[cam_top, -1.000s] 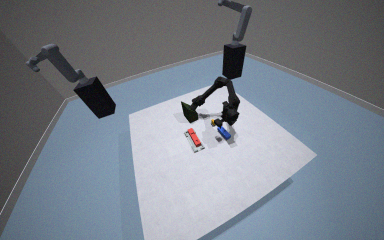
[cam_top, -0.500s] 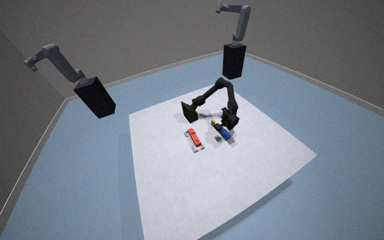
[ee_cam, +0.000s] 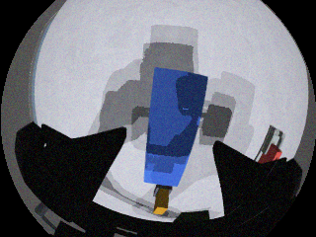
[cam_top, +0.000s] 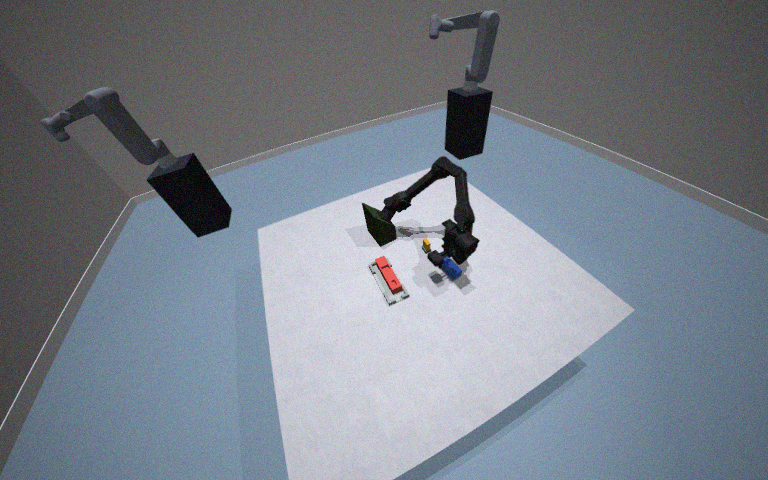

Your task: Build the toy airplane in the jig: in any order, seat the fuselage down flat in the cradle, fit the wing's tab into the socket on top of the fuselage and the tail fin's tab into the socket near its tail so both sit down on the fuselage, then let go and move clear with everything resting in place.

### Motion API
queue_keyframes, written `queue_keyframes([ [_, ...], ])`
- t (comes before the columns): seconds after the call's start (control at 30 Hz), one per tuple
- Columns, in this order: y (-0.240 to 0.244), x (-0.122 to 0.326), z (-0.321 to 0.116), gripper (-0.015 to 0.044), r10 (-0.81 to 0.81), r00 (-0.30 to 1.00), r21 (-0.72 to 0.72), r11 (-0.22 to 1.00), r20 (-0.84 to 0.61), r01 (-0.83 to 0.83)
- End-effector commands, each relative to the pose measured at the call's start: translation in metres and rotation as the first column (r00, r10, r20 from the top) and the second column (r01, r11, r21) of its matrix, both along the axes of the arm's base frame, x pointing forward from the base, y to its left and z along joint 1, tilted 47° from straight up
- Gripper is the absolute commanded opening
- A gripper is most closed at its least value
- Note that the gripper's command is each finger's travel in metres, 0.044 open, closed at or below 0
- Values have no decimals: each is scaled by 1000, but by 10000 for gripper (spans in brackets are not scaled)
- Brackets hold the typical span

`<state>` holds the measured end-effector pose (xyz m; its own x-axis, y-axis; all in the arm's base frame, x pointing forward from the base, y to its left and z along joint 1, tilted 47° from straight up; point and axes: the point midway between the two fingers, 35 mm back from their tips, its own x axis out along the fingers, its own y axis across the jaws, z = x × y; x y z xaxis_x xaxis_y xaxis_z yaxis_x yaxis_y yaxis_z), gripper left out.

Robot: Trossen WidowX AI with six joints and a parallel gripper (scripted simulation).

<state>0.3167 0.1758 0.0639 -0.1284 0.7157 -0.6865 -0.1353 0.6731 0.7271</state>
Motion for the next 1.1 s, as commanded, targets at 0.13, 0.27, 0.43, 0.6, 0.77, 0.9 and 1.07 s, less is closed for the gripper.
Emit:
queue_keyframes([
  [0.13,11,-5,-10,440,1,1000,4,1000,-12,-1],
  [0.27,16,-6,-14,440,1,1000,5,1000,-12,-1],
  [0.43,17,-7,-16,387,1,1000,5,1000,-12,-1],
  [0.6,17,-7,-16,256,1,1000,5,1000,-12,-1],
  [0.77,17,-7,-16,184,1,1000,5,1000,-12,-1],
  [0.9,17,-7,-16,138,1,1000,5,1000,-12,-1],
  [1.07,14,-5,-13,6,6,1000,1,1000,-11,-6],
])
